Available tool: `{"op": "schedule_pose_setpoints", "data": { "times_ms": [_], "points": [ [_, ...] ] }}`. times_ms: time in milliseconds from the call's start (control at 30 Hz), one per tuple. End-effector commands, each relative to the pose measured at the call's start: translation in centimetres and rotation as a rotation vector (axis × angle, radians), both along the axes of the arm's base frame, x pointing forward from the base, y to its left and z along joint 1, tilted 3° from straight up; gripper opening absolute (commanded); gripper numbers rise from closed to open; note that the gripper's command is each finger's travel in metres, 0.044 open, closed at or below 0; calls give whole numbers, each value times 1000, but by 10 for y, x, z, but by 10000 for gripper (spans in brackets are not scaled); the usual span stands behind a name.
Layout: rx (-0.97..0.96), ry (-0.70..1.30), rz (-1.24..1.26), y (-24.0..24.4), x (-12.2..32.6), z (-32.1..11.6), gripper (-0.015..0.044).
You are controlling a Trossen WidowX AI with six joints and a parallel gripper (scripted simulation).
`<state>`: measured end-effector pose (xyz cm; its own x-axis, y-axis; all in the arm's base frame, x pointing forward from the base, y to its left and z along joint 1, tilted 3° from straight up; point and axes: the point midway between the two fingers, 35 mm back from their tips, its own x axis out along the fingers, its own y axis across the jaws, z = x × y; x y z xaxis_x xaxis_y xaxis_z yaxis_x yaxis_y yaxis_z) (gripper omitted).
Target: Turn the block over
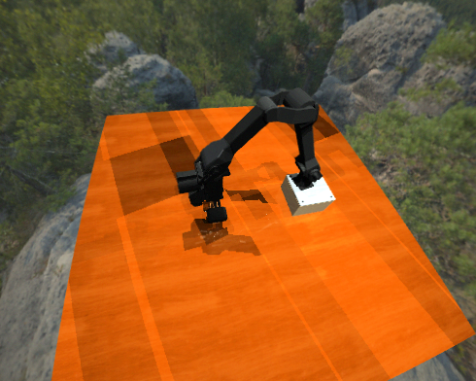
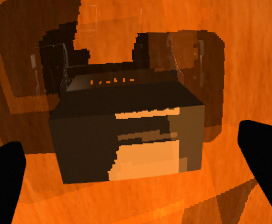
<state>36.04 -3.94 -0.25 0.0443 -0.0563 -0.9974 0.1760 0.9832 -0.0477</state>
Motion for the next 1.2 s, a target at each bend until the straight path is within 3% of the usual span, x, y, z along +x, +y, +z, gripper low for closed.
{"op": "schedule_pose_setpoints", "data": {
  "times_ms": [0,233,433,1133,1167],
  "points": [
    [7,7,4,1,-2,-10,440],
    [7,7,4,0,-2,-18,440],
    [7,7,4,0,-2,-18,282],
    [7,7,4,0,-2,-18,142],
    [7,7,4,0,-2,-17,116]
  ]
}}
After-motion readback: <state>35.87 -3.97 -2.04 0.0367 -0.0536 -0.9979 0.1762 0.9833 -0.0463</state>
